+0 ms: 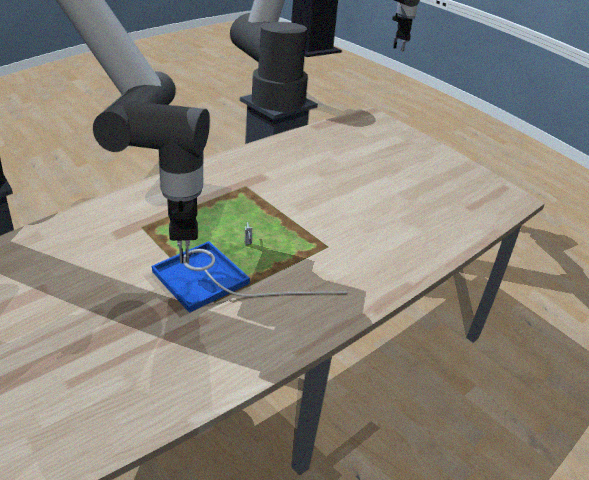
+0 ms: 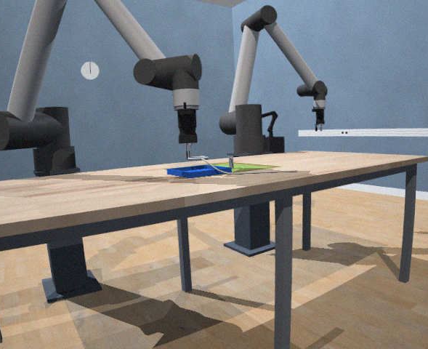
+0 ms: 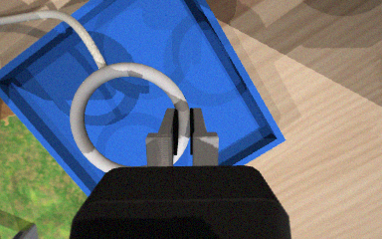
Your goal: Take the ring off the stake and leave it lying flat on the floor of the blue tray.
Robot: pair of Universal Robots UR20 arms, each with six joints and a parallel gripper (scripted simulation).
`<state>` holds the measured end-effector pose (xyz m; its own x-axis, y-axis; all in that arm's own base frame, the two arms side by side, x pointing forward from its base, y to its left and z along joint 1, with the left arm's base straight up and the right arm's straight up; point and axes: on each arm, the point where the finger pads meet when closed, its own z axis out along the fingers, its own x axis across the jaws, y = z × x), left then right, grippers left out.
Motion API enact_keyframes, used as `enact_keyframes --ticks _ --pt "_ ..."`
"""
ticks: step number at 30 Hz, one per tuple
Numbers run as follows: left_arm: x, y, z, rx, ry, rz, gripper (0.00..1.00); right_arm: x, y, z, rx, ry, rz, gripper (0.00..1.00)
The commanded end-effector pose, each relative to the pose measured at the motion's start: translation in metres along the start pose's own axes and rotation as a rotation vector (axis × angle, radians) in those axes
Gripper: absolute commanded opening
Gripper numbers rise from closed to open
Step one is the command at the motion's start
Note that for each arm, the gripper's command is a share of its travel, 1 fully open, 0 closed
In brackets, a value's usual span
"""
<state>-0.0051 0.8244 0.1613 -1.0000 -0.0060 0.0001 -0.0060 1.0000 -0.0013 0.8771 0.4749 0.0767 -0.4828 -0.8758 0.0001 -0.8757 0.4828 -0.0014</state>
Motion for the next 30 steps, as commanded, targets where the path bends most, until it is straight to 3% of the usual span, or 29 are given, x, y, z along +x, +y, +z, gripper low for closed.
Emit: enact_keyframes --ticks 1,30 --pt "0.000 0.000 -0.001 -0.001 0.000 0.000 1.00 0.000 0.000 0.000 0.000 -0.001 0.000 0.00" --pt "0.000 0.000 -0.001 -0.001 0.000 0.000 1.00 0.000 0.000 0.026 0.000 -0.001 0.000 0.00"
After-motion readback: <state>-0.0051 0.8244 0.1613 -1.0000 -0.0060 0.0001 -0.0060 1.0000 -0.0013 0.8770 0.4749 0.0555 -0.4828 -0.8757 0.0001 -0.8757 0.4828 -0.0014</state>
